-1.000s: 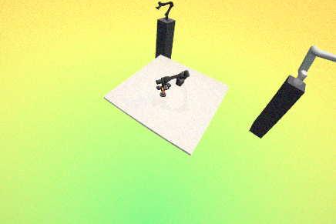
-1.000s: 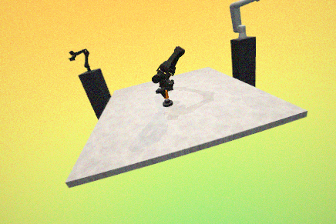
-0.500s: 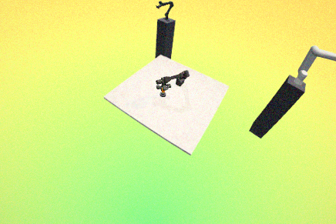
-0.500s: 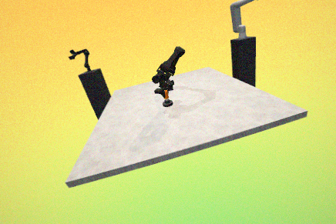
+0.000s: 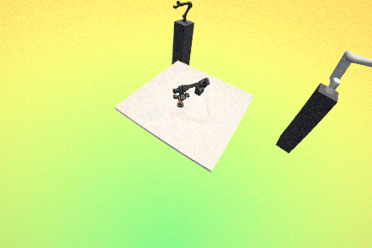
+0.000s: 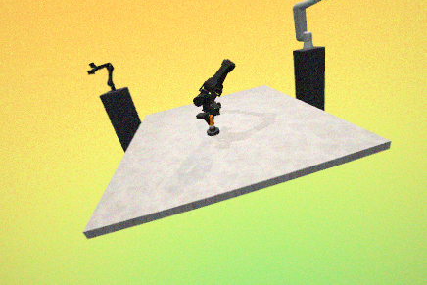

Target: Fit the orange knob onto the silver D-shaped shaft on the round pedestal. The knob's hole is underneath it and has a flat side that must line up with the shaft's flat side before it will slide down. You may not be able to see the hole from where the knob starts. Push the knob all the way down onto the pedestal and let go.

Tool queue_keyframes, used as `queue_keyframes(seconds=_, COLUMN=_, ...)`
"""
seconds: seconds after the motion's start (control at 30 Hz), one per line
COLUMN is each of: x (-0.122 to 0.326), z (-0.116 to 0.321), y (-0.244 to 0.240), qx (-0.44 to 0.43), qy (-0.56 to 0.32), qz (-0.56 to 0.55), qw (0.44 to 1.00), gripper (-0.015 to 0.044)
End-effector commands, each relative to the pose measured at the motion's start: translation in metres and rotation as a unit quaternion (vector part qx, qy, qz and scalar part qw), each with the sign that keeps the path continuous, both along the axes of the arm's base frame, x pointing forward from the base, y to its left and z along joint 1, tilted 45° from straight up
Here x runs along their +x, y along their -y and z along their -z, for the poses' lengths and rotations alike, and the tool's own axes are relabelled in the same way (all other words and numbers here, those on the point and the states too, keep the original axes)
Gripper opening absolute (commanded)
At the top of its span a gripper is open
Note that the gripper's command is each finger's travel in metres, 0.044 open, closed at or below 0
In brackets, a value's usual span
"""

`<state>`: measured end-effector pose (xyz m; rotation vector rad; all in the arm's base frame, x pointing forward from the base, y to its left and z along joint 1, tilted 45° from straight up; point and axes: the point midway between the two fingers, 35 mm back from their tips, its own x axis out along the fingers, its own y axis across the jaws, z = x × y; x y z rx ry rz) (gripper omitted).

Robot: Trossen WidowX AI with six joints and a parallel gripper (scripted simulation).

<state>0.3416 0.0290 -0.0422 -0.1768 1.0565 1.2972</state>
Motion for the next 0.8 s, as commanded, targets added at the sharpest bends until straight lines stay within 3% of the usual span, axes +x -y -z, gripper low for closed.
queue_keyframes(seconds=0.0, x=0.0002, z=0.0003, y=-0.0006, qx=0.001, qy=-0.001, qz=0.001, qw=1.0, gripper=0.0)
queue_keyframes(seconds=0.47, x=0.001, z=-0.0031, y=0.0022, qx=0.0, qy=-0.004, qz=0.004, qw=1.0, gripper=0.0)
queue_keyframes(seconds=0.77, x=0.0002, z=-0.0013, y=0.0006, qx=-0.01, qy=-0.073, qz=0.076, qw=0.994, gripper=0.0)
